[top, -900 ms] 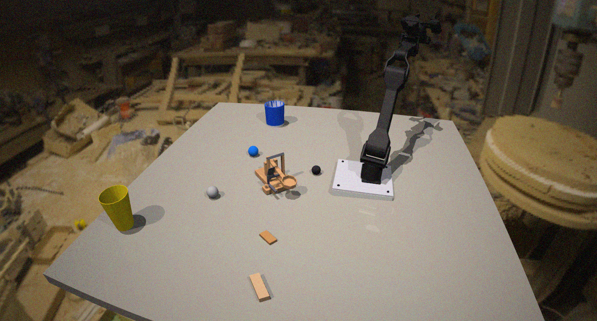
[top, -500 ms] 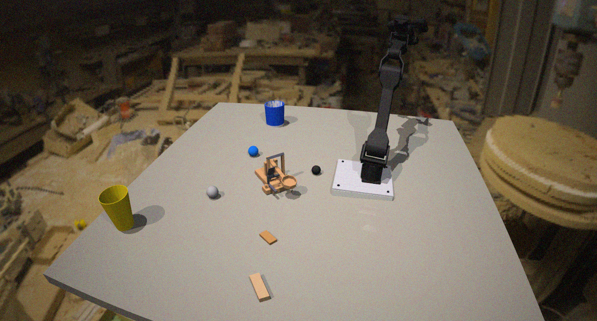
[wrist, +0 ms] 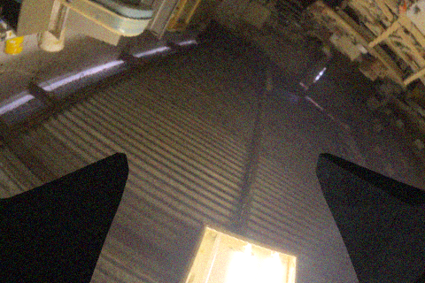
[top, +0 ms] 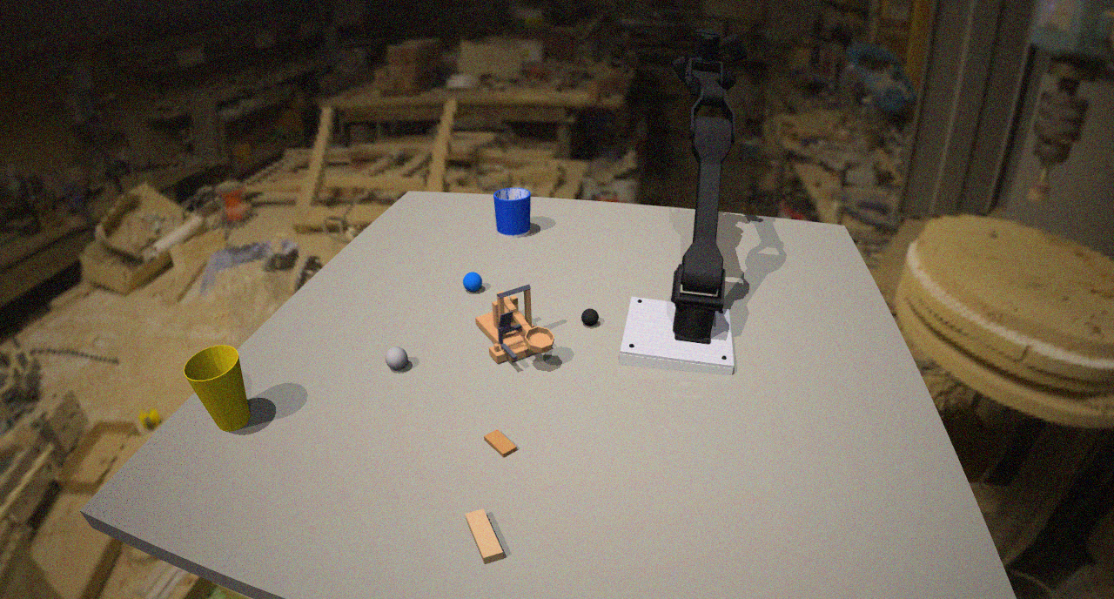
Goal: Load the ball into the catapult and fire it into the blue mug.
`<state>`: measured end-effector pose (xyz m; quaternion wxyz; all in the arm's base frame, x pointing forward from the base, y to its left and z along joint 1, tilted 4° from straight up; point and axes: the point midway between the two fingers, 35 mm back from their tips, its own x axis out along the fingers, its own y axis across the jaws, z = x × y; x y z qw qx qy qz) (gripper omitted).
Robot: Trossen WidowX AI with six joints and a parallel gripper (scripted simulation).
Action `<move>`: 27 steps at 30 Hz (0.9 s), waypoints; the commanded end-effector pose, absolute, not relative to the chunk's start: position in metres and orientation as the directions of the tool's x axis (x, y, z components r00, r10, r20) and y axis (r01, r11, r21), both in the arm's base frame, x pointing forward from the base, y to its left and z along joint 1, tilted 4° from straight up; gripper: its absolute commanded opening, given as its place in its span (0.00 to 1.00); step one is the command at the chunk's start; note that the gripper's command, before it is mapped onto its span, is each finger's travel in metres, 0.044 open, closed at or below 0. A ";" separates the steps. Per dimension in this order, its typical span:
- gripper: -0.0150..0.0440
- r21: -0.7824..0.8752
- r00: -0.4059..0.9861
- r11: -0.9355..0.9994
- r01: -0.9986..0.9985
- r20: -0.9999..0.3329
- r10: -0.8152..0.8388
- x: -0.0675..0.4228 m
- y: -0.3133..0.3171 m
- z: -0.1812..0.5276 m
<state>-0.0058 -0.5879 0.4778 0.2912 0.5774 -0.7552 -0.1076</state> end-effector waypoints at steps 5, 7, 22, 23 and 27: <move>1.00 0.625 -0.049 0.166 -0.762 0.201 -0.978 0.057 -0.588 0.452; 1.00 0.657 -0.023 0.132 -0.742 0.172 -0.985 0.070 -0.586 0.446; 1.00 0.840 0.199 -0.165 -0.517 -0.069 -0.978 0.186 -0.558 0.390; 1.00 0.848 0.214 -0.185 -0.496 -0.086 -0.973 0.194 -0.554 0.385; 1.00 0.875 0.275 -0.260 -0.408 -0.154 -0.949 0.228 -0.540 0.369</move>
